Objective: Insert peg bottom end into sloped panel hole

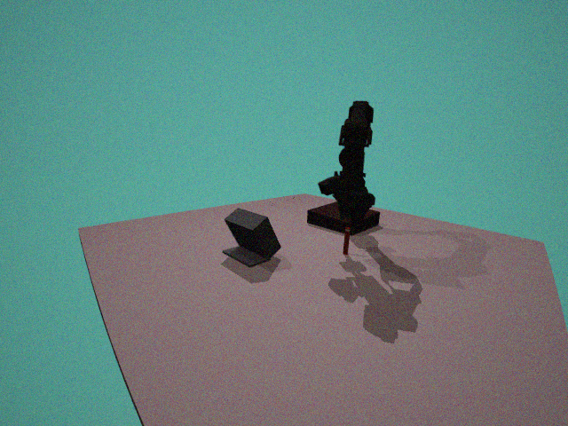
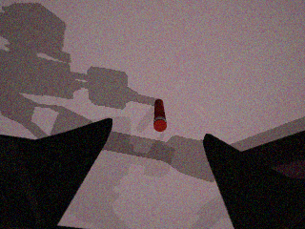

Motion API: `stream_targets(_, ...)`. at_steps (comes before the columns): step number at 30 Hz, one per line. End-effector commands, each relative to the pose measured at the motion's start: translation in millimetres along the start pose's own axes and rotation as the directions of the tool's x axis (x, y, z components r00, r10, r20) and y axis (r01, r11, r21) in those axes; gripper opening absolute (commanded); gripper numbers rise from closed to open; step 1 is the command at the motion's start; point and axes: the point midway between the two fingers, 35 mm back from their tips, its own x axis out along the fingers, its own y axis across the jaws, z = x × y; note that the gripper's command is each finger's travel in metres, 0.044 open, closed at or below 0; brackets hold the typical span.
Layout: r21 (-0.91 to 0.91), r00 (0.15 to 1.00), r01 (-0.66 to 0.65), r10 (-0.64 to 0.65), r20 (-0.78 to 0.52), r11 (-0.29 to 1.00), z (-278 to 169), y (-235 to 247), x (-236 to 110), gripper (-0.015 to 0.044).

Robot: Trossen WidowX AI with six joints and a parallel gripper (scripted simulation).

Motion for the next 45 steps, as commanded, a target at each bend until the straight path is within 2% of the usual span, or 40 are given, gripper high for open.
stream_targets(1, 0.005, 1.0, 0.006, -0.006, -0.008, 1.0, -1.3, -0.6, 8.1, 0.044)
stream_targets(33, 0.005, 1.0, 0.006, -0.006, -0.009, 1.0, -2.6, -2.3, 55.8, 0.044)
stream_targets(45, 0.0, 1.0, 0.004, -0.004, -0.002, 1.0, -1.3, -1.5, 52.4, 0.0125)
